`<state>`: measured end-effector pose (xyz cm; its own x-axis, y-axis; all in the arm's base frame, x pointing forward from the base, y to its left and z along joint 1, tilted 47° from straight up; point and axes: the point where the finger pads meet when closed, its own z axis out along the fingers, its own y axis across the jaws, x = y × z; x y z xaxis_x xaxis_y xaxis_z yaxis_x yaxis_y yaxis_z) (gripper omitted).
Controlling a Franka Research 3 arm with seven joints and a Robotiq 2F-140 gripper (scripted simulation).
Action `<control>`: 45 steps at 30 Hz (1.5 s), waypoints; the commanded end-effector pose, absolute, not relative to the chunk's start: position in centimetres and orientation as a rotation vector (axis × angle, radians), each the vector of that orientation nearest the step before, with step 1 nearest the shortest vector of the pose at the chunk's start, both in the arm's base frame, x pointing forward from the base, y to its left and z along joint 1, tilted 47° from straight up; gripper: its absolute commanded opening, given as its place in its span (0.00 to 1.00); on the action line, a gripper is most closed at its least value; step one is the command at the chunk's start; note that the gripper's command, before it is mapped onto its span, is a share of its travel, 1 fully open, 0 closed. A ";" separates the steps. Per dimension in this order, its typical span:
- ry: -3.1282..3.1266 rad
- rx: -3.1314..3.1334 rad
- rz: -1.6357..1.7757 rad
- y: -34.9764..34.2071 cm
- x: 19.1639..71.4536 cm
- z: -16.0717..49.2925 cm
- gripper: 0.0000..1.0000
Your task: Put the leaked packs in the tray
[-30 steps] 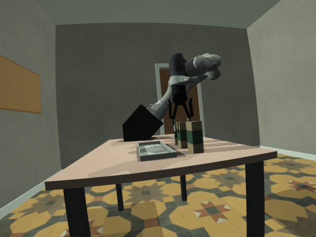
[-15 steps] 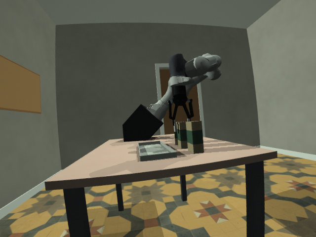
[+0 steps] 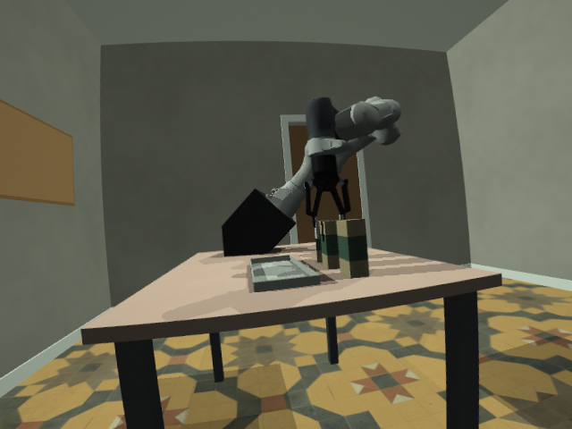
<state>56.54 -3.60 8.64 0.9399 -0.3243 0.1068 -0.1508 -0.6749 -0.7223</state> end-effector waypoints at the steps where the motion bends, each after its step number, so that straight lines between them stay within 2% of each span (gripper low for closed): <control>1: 0.331 -2.319 -0.295 -3.6 56.7 8.6 0.53; 11: 0.331 -2.319 -0.295 -3.6 56.7 8.6 0.53; 12: 0.331 -2.319 -0.295 -3.6 56.7 8.6 0.23; 45: 0.331 -2.319 -0.295 -3.6 56.7 8.6 0.23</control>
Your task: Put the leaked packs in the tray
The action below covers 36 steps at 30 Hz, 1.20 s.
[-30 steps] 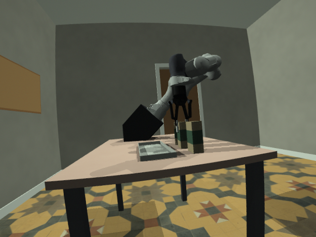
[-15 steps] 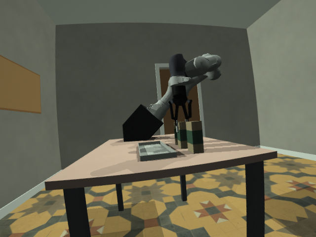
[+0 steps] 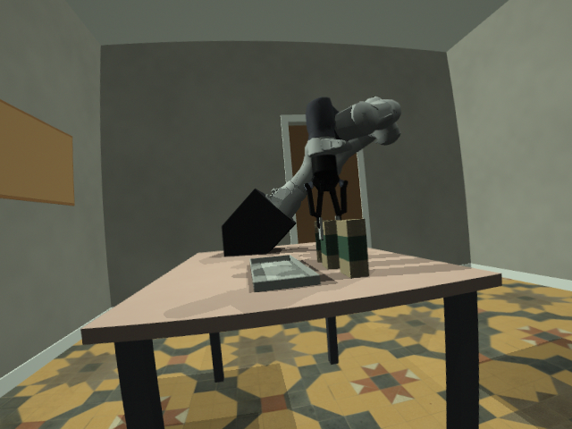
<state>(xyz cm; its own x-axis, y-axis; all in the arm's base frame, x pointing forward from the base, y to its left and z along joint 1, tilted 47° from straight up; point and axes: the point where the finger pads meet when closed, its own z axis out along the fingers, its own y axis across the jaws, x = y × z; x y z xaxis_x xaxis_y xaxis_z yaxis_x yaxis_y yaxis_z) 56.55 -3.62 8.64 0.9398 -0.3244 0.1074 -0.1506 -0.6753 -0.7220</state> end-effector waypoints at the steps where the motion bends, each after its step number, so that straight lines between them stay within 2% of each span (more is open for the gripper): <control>1: 0.331 -2.319 -0.295 -3.6 56.7 8.6 0.23; 17: 0.331 -2.319 -0.295 -3.6 56.7 8.6 0.23; 18: 0.331 -2.319 -0.295 -3.6 56.7 8.6 0.53; 36: 0.331 -2.319 -0.295 -3.6 56.7 8.6 0.53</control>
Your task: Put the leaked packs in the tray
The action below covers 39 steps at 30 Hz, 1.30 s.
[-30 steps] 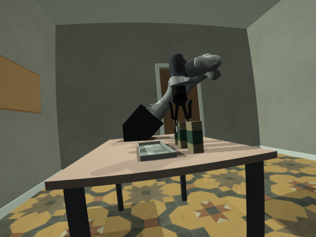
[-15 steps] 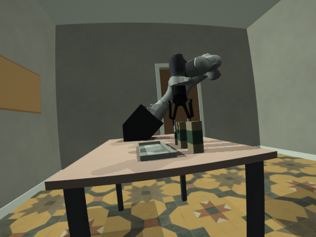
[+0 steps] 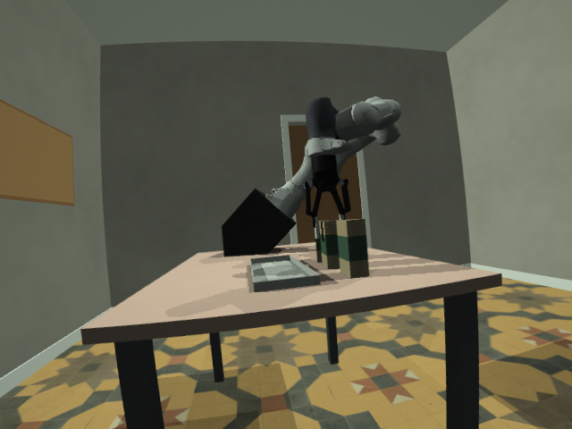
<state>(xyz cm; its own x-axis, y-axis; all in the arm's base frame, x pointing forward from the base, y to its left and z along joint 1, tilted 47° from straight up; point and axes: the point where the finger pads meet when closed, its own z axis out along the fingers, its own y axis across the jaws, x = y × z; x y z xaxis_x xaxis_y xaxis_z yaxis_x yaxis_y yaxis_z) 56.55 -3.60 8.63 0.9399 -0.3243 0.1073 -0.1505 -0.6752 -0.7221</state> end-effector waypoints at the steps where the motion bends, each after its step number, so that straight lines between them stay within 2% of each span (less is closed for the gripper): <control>1: 0.331 -2.319 -0.295 -3.6 56.7 8.6 0.53; 35: 0.331 -2.319 -0.295 -3.6 56.6 8.6 0.53; 39: 0.331 -2.319 -0.295 -6.2 55.5 11.2 0.53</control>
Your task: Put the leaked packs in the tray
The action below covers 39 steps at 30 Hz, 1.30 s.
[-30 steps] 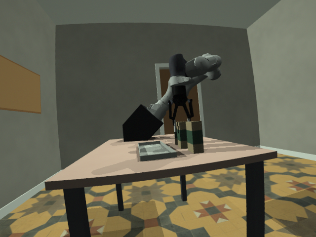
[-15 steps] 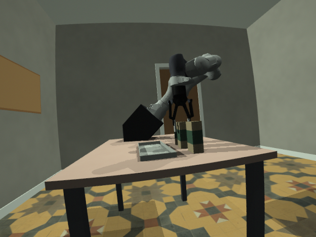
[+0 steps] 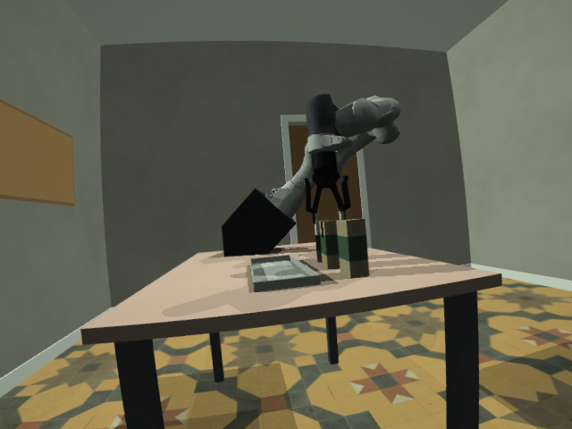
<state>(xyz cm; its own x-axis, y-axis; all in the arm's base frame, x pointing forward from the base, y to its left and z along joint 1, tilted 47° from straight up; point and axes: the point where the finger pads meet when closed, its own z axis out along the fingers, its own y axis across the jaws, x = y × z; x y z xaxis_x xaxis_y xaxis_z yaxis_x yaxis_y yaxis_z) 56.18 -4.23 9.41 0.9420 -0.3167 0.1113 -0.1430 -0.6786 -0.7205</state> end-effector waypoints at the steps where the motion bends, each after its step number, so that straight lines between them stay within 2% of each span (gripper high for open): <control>1: 0.331 -2.319 -0.295 -7.2 55.0 12.3 0.53; 4: 0.331 -2.319 -0.295 -9.0 54.1 14.2 0.53; 18: 0.331 -2.319 -0.295 -9.1 54.1 14.3 0.53; 21: 0.327 -2.324 -0.304 -10.0 56.4 15.0 0.53; 25: 0.298 -2.331 -0.319 -11.4 63.2 16.8 0.53; 28: 0.275 -2.330 -0.320 -11.5 66.2 17.4 0.53; 39: 0.272 -2.330 -0.319 -11.5 66.5 17.5 0.53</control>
